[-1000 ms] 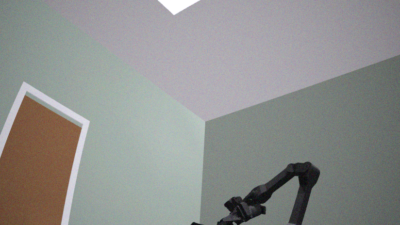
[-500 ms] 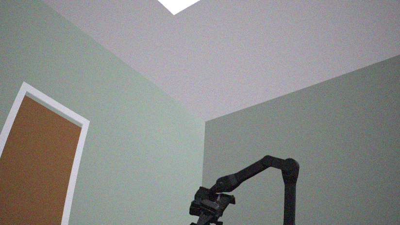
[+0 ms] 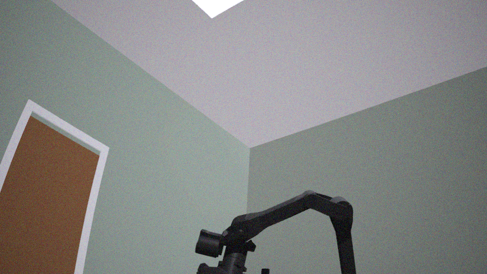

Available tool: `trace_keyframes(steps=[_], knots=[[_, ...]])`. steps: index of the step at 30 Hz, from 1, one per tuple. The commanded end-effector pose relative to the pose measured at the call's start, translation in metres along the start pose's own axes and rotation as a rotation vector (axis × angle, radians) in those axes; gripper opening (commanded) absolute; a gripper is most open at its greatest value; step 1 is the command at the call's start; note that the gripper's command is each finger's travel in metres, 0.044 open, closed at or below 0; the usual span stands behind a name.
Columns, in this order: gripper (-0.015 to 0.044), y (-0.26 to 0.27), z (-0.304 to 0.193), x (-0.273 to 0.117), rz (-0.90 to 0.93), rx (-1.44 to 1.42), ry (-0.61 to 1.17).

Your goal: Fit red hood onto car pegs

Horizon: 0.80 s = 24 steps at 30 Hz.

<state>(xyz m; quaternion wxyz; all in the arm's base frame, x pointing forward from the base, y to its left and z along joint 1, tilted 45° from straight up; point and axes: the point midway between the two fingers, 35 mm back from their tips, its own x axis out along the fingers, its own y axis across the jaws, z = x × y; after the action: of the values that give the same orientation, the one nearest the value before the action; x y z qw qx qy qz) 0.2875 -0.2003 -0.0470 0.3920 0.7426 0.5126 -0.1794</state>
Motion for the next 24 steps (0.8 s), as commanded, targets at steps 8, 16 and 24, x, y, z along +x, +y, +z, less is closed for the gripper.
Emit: trace_keyframes(steps=[8, 16, 24], knots=[[0.044, 0.039, -0.033, 0.085, -0.233, 0.236, 0.022], [0.044, 0.033, -0.031, 0.084, -0.233, 0.236, 0.021], [0.044, 0.032, -0.031, 0.091, -0.233, 0.236, 0.021]])
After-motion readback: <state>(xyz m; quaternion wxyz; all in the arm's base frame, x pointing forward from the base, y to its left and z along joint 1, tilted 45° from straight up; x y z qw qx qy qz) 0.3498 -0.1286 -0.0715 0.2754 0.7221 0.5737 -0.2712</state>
